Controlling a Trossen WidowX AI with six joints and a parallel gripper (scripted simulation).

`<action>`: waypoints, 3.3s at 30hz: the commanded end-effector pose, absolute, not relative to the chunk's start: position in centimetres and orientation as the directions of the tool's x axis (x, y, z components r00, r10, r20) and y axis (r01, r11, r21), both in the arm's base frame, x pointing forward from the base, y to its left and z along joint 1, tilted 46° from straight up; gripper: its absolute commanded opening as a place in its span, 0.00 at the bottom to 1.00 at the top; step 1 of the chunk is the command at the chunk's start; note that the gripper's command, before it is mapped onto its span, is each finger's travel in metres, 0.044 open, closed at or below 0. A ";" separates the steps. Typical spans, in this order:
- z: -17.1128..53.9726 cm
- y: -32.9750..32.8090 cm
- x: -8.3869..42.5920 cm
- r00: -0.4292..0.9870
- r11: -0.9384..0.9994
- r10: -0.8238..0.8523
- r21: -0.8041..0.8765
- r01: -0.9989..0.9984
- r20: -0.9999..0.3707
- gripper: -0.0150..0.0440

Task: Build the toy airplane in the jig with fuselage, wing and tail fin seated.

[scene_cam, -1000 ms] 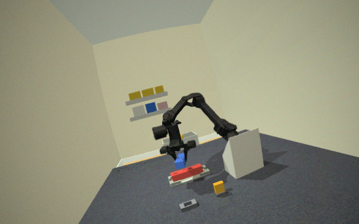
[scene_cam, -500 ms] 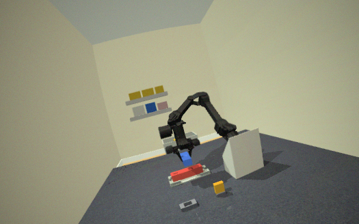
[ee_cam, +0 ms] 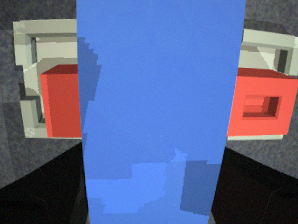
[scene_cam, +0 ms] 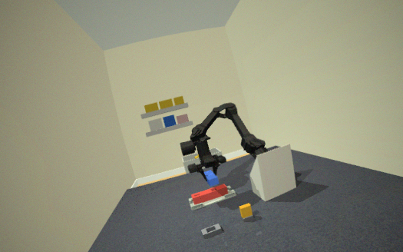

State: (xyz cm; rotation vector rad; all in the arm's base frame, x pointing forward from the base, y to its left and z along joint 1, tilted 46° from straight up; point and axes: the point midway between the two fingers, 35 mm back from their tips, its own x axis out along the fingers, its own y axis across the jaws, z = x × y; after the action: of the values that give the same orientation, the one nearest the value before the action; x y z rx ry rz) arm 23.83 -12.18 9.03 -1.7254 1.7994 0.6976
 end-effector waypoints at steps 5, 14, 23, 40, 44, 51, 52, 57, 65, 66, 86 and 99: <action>9.1 -12.2 23.8 -0.027 0.039 -0.719 -0.001 -0.999 -0.695 0.58; 8.3 -13.0 23.9 -0.027 0.039 -0.718 -0.001 -0.999 -0.695 0.58; 7.4 -14.0 23.9 -0.027 0.039 -0.718 -0.001 -0.999 -0.695 0.58; 6.6 -15.1 23.7 -0.029 0.045 -0.722 -0.005 -0.999 -0.691 0.53; 6.6 -15.1 23.7 -0.029 0.045 -0.722 -0.005 -0.999 -0.691 0.35; 6.6 -15.1 23.7 -0.029 0.045 -0.722 -0.005 -0.999 -0.691 0.57; 6.6 -15.1 23.7 -0.029 0.045 -0.722 -0.005 -0.999 -0.691 0.62; 6.6 -15.1 23.7 -0.029 0.045 -0.722 -0.005 -0.999 -0.691 0.84; 6.6 -15.1 23.7 -0.029 0.045 -0.722 -0.005 -0.999 -0.691 1.00; 6.6 -15.1 23.7 -0.029 0.045 -0.722 -0.005 -0.999 -0.691 1.00; 12.3 -8.8 24.3 -0.028 0.387 -0.717 -0.365 -0.847 -0.696 1.00; 12.2 -9.1 24.5 -0.027 0.690 -0.717 -0.715 0.108 -0.696 1.00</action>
State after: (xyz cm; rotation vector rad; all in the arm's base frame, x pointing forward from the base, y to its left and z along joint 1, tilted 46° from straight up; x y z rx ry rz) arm 24.33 -8.99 12.25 -0.9451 1.6553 -0.3130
